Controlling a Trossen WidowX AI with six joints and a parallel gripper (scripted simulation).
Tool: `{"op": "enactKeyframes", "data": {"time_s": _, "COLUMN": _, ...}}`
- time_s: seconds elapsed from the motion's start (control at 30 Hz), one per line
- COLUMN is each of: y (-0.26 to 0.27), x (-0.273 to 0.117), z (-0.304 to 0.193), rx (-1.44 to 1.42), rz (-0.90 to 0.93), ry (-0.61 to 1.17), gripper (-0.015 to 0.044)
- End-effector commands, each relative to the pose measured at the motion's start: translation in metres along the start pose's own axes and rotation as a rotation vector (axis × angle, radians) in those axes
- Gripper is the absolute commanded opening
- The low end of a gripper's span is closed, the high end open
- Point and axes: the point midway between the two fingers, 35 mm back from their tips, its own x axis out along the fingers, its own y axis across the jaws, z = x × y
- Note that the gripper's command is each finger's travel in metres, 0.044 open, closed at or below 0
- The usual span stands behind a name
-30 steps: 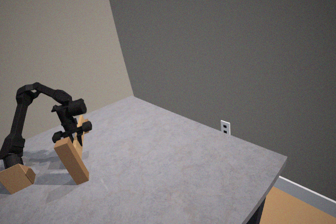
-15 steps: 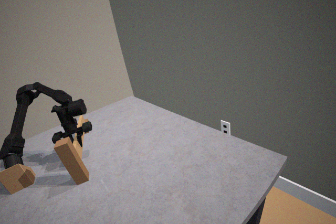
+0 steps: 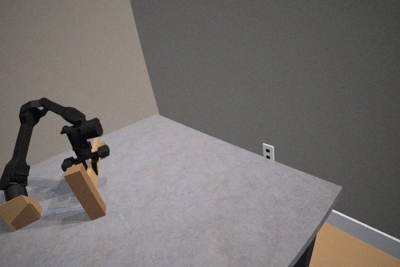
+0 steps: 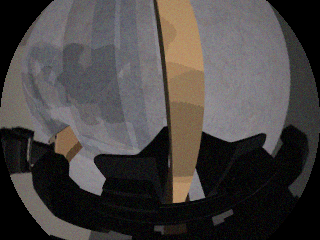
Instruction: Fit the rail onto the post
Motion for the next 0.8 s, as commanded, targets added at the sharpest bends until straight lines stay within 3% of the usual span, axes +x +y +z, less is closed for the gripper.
{"op": "enactKeyframes", "data": {"time_s": 0.0, "y": -0.0003, "x": -0.0020, "z": -0.0024, "rx": 0.001, "rz": -0.005, "ry": -0.001, "gripper": 0.0000}}
{"op": "enactKeyframes", "data": {"time_s": 0.77, "y": -0.0001, "x": -0.0001, "z": -0.0094, "rx": 0.001, "rz": -0.005, "ry": 0.000, "gripper": 0.0000}}
